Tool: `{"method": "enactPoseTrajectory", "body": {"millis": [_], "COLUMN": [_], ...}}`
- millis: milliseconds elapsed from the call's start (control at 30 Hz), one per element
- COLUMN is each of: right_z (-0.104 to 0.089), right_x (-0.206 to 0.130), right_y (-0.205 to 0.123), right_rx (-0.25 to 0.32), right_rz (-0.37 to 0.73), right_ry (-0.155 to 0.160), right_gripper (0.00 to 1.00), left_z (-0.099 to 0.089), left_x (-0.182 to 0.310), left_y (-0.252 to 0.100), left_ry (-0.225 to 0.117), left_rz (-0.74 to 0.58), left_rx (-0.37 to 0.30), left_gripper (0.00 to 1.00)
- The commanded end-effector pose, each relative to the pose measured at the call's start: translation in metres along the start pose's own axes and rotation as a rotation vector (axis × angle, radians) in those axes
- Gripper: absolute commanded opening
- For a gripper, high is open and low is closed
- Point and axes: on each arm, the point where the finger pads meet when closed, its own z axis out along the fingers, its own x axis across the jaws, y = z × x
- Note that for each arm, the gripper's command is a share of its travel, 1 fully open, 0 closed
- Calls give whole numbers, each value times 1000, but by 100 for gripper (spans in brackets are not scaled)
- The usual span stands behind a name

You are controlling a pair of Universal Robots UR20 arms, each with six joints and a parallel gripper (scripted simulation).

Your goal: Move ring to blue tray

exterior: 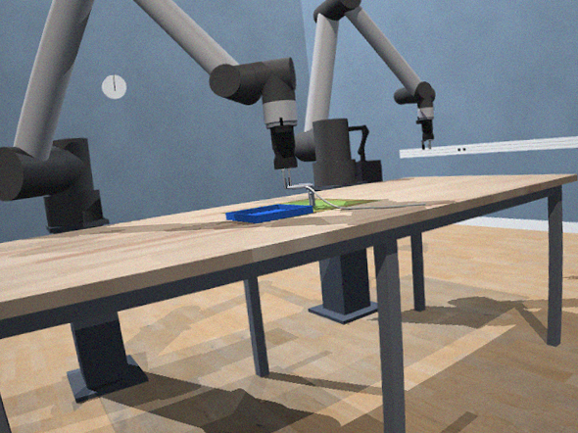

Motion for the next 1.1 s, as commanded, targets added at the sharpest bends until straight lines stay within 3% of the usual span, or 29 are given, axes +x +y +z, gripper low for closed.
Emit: {"method": "enactPoseTrajectory", "body": {"millis": [0, 433, 1067], "right_z": [1, 9, 10], "right_x": [18, 95, 105], "right_y": [-19, -96, -106], "right_rx": [0, 0, 0], "right_rz": [0, 0, 0], "right_ry": [-1, -1, -1], "right_gripper": [0, 0, 0], "left_z": [-1, -1, -1], "left_x": [0, 0, 0], "left_y": [0, 0, 0], "left_ry": [0, 0, 0], "left_rz": [0, 0, 0], "left_rx": [-1, -1, -1], "left_gripper": [100, 100, 100]}}
